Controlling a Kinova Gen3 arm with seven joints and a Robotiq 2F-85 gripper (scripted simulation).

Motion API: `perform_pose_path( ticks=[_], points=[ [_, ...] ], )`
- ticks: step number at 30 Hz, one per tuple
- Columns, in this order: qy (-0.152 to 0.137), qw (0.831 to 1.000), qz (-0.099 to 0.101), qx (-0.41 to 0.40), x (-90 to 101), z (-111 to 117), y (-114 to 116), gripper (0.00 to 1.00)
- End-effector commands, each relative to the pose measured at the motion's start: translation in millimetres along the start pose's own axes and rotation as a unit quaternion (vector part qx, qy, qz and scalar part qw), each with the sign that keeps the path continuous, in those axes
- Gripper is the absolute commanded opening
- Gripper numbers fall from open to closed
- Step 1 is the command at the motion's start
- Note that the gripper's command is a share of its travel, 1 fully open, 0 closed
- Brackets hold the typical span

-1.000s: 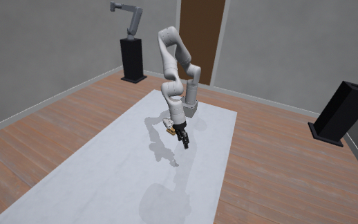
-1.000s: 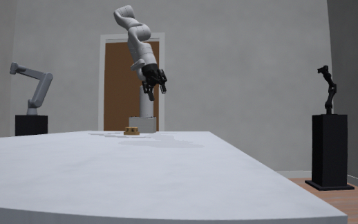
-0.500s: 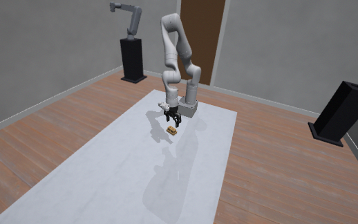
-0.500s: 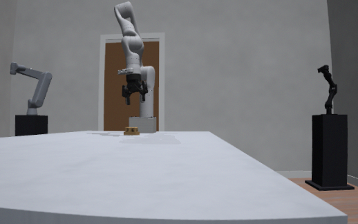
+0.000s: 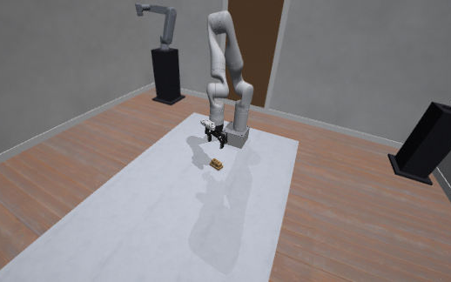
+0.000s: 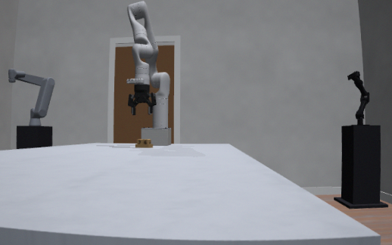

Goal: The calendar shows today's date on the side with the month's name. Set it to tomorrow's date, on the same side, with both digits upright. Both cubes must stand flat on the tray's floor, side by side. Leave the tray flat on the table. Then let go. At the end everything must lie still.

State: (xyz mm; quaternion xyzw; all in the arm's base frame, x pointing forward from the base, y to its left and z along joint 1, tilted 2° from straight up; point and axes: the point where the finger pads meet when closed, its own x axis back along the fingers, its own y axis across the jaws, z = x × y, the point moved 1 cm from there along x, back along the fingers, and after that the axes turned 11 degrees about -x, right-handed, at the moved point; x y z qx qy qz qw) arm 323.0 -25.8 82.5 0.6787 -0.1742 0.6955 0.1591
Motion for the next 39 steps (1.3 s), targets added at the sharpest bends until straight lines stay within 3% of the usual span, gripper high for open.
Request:
perform_pose_path(
  ticks=[1, 25, 32, 39],
  points=[
    [0.002, 1.000, -0.002, 0.000, 1.8, -1, 4, 1.00],
    [0.001, 1.000, -0.002, -0.008, 1.0, -2, 5, 1.00],
    [-0.001, 0.999, -0.001, -0.042, -1.5, -4, 4, 1.00],
    [-0.009, 0.991, 0.001, -0.137, -8.7, -7, 3, 1.00]
  ],
)
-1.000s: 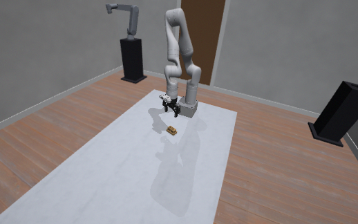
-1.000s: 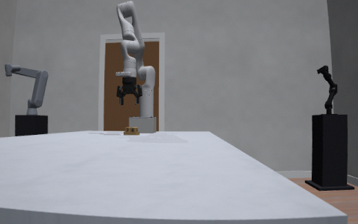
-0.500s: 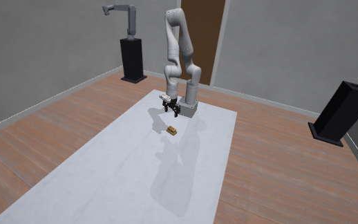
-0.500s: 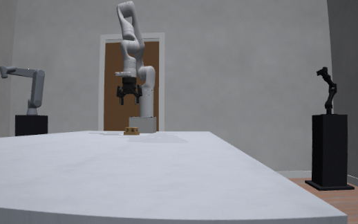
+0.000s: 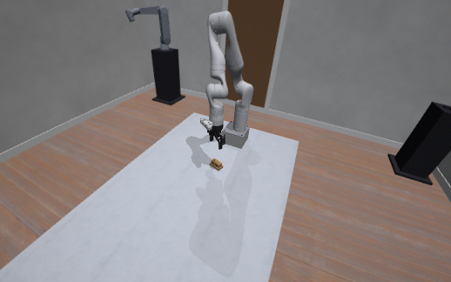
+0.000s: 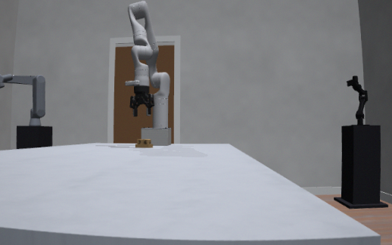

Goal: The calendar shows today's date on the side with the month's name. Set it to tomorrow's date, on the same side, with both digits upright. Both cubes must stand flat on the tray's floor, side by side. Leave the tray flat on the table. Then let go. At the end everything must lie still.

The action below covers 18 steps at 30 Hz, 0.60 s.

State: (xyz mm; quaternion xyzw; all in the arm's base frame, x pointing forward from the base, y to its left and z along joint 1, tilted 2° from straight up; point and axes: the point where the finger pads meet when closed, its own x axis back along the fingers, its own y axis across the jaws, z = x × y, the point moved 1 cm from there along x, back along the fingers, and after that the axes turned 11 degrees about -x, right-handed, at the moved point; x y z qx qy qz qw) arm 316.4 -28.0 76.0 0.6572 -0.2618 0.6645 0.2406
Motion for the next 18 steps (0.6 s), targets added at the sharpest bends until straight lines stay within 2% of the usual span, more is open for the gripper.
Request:
perform_pose_path(
  ticks=[1, 8, 10, 14, 18],
  points=[
    [-0.004, 1.000, -0.001, -0.030, -3.8, -4, -2, 1.00],
    [-0.010, 0.984, -0.001, -0.179, -14.1, -7, -3, 1.00],
    [-0.010, 0.984, -0.001, -0.179, -14.1, -7, -3, 1.00],
    [-0.011, 0.962, -0.002, -0.273, -20.1, -7, -3, 1.00],
    [-0.009, 0.932, -0.003, -0.363, -25.7, -6, -3, 1.00]
  ],
)
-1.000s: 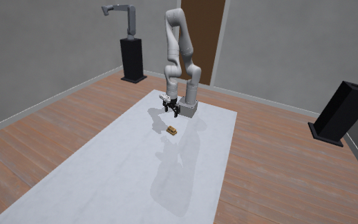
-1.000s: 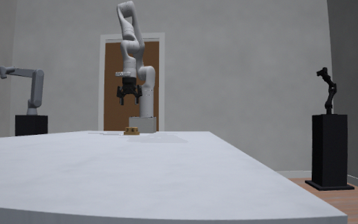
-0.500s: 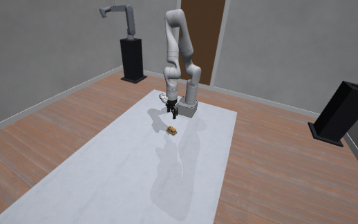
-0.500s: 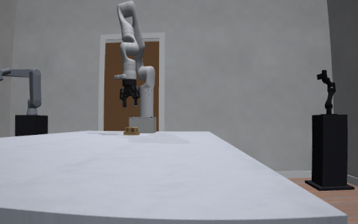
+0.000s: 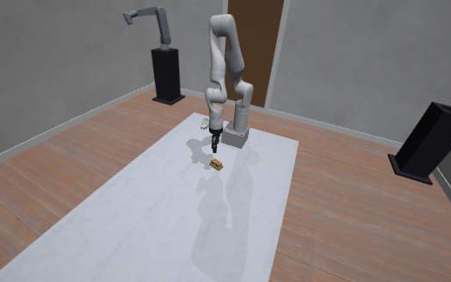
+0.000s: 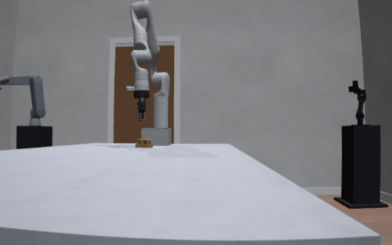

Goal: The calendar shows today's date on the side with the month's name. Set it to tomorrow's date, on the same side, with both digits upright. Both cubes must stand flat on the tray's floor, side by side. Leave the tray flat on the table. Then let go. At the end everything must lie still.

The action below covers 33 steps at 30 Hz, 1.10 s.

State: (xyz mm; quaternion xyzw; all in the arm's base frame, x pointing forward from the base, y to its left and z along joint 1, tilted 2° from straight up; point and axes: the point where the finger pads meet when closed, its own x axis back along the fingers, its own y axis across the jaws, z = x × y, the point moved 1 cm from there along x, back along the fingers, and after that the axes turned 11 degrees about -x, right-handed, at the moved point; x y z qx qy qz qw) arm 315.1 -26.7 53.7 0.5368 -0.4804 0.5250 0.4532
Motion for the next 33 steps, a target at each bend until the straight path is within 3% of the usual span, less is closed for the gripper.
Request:
perform_pose_path(
  ticks=[1, 7, 16, 30, 31, 33],
  points=[
    [0.001, 0.999, -0.002, -0.037, -4.7, -5, 0, 1.00],
    [0.006, 0.987, 0.002, -0.159, -11.0, -2, -2, 1.00],
    [0.011, 0.967, 0.008, -0.254, -15.3, 2, -3, 1.00],
    [0.014, 0.955, 0.011, -0.296, -17.0, 4, -4, 1.00],
    [0.014, 0.955, 0.011, -0.296, -17.0, 4, -4, 0.46],
    [0.014, 0.955, 0.011, -0.296, -17.0, 4, -4, 0.46]
  ],
)
